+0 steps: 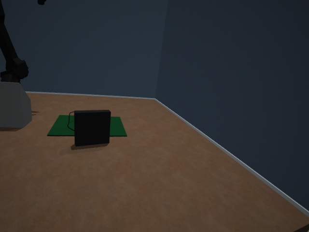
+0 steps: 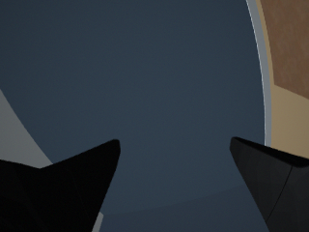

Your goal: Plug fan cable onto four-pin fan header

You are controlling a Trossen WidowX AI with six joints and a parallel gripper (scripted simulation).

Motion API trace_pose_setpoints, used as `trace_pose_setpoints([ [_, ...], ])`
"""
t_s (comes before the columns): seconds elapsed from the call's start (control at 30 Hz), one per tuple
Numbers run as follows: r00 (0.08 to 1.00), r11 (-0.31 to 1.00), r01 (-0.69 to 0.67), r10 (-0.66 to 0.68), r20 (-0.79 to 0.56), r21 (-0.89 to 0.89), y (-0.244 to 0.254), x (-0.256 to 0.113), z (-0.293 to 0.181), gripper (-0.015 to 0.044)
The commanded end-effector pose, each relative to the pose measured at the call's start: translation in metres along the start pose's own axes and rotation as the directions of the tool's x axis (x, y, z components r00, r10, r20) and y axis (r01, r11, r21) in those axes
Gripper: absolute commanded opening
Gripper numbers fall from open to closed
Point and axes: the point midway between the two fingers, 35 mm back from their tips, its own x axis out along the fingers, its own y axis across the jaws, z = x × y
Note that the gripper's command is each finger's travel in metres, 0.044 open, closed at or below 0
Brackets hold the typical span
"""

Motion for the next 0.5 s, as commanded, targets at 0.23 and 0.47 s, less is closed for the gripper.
trace_pose_setpoints([
  [0.23,0.994,0.868,0.110,-0.088,0.067,-0.485,-0.071,0.030,-0.027,0.0440],
  [0.47,0.953,0.446,0.301,-0.183,0.243,-0.843,-0.151,0.080,-0.017,0.0440],
])
